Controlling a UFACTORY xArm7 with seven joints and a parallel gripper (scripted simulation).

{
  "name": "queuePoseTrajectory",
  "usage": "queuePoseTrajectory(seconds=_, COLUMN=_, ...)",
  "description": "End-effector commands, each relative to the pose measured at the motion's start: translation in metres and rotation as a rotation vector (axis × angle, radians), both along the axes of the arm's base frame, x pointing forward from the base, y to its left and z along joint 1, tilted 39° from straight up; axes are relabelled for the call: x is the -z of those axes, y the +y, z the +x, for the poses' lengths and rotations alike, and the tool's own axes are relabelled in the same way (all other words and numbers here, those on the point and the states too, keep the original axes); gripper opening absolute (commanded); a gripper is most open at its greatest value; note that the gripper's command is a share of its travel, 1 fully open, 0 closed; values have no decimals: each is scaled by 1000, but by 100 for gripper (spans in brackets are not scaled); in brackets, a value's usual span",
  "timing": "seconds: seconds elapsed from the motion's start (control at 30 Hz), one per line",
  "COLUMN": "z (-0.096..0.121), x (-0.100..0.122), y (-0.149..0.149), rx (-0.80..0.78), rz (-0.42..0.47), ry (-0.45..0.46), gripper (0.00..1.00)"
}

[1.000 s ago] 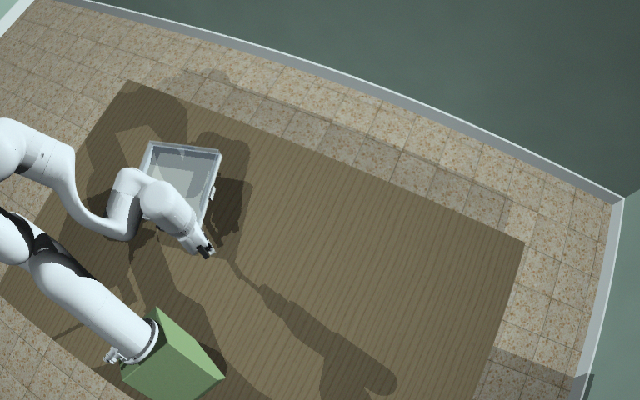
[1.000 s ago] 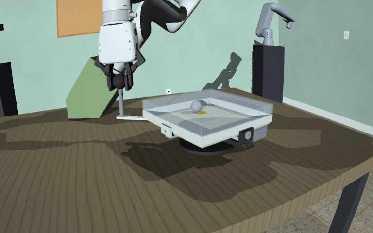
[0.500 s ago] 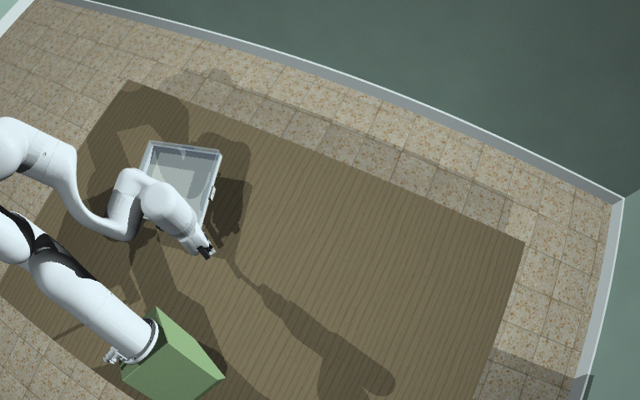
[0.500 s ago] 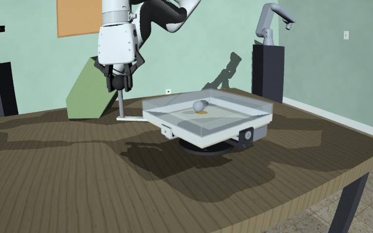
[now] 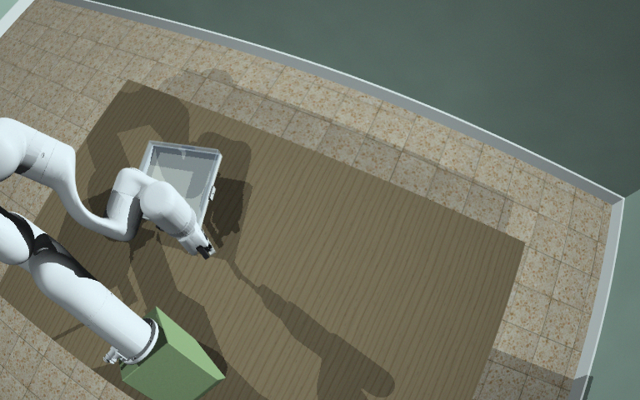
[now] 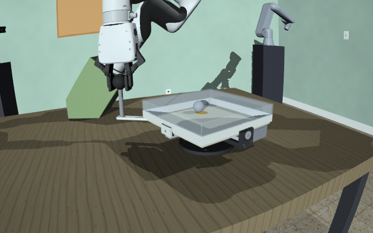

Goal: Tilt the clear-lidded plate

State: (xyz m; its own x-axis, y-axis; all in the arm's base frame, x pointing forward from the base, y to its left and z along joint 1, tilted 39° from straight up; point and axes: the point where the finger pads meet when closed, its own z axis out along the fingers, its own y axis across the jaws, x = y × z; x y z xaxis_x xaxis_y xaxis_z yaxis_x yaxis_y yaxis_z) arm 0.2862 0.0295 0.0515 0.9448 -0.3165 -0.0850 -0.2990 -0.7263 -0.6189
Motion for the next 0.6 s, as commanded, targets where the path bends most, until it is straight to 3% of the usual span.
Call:
queuePoseTrajectory(seconds=0.0, z=2, x=-2, y=-2, rx=5, rz=-1, ry=-5, gripper=0)
queuePoseTrajectory(seconds=0.57, z=5, x=0, y=-2, rx=5, rz=-1, ry=-5, gripper=0)
